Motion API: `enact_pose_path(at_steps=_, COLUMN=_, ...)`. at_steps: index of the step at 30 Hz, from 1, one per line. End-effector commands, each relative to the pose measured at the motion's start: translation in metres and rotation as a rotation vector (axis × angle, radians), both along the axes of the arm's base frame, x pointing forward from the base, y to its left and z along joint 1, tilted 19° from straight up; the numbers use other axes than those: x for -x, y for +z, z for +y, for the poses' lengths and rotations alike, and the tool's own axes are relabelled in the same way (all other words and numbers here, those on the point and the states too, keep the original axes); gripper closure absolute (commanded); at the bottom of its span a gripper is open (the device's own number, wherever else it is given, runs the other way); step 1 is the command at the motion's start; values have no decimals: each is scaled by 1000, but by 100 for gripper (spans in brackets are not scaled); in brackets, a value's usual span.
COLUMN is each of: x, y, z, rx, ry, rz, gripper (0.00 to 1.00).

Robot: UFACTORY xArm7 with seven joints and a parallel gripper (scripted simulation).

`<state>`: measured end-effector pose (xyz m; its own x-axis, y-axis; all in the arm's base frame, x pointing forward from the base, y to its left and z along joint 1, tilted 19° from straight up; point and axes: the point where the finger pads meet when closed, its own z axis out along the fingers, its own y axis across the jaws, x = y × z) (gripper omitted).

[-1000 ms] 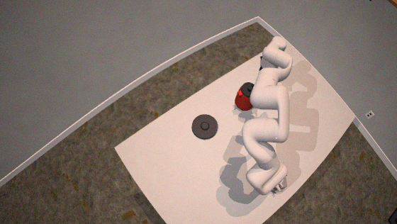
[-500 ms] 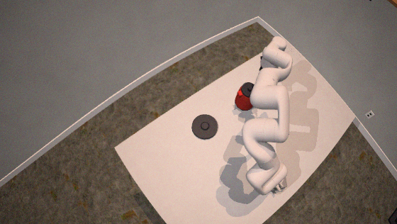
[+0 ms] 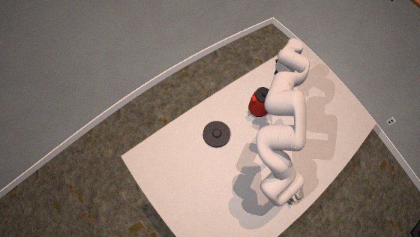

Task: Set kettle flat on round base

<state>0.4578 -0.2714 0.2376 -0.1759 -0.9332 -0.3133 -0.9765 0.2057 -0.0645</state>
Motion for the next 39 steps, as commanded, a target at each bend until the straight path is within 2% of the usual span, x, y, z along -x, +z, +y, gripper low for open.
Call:
enact_pose_path(at_steps=1, x=0, y=2, z=-1, rx=3, ry=-2, rz=-4, gripper=19)
enact_pose_path(at_steps=11, x=0, y=1, z=-1, rx=3, ry=-2, rz=-4, gripper=19)
enact_pose_path(at_steps=18, x=-2, y=-10, z=2, rx=3, ry=-2, rz=-4, gripper=19)
enact_pose_path(at_steps=25, x=-5, y=-33, z=9, rx=3, ry=-2, rz=-4, gripper=19)
enact_pose_path(at_steps=27, x=-5, y=-33, z=9, rx=3, ry=-2, rz=-4, gripper=19)
enact_pose_path(at_steps=39, x=-12, y=-86, z=26, rx=3, ry=-2, rz=-4, gripper=19)
